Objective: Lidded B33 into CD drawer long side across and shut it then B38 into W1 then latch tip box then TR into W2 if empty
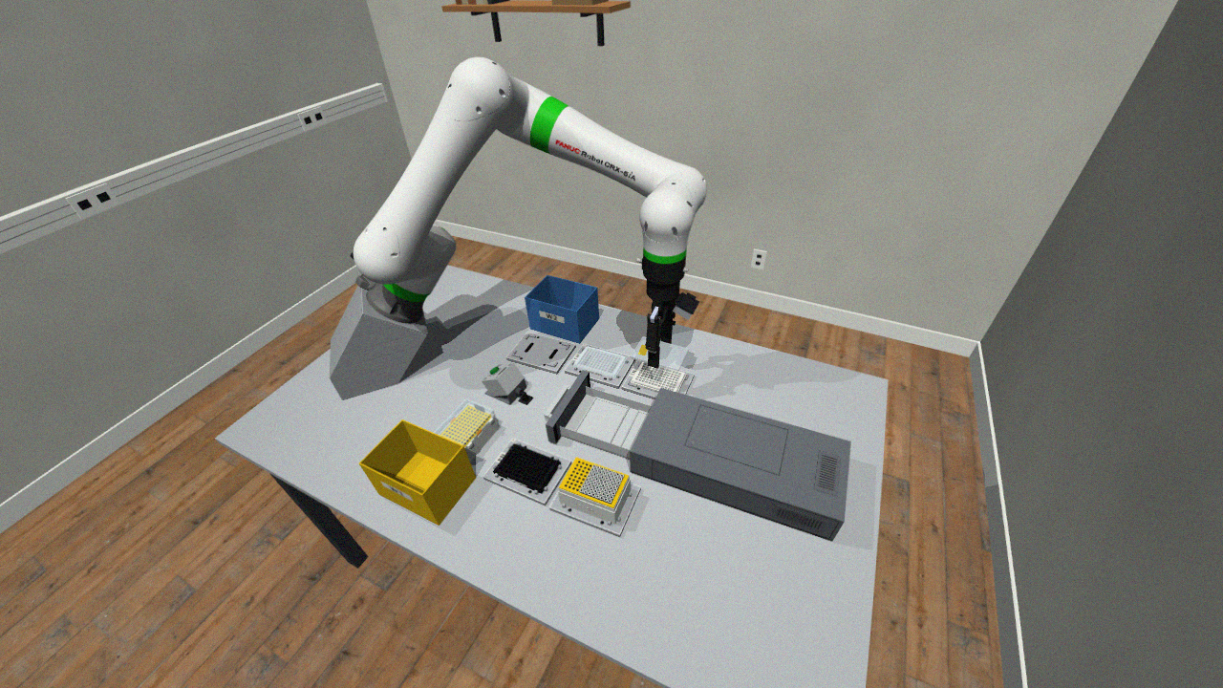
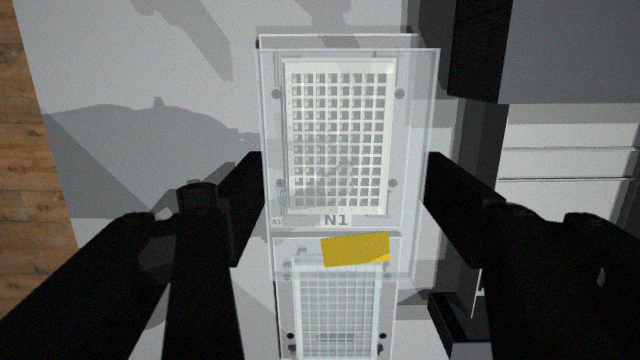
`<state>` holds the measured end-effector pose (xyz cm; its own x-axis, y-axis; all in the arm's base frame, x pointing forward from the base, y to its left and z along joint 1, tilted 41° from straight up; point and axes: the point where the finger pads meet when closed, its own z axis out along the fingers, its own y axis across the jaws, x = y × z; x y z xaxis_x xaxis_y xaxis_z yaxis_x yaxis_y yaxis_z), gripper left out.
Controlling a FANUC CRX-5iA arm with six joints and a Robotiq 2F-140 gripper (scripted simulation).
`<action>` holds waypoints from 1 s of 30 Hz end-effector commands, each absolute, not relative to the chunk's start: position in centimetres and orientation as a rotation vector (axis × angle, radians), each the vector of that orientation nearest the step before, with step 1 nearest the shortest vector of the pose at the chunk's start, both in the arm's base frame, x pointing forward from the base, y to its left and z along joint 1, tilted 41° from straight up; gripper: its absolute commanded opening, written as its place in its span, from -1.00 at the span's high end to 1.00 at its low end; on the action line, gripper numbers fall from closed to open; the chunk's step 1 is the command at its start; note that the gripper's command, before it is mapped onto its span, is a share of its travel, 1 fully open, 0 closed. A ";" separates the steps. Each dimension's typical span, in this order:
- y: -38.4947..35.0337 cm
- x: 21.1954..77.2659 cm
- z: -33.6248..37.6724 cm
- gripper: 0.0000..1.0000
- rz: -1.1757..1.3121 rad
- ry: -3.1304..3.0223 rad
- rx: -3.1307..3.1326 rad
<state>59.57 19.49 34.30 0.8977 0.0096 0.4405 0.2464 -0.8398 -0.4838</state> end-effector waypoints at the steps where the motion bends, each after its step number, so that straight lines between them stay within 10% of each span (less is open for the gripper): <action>1: 19.6 59.7 34.2 0.80 -0.583 -0.184 -2.512; 30: 21.4 60.9 31.7 0.80 -0.583 -0.184 -2.512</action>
<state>60.86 21.44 31.55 0.8978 0.0096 0.4403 0.2463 -0.8398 -0.4838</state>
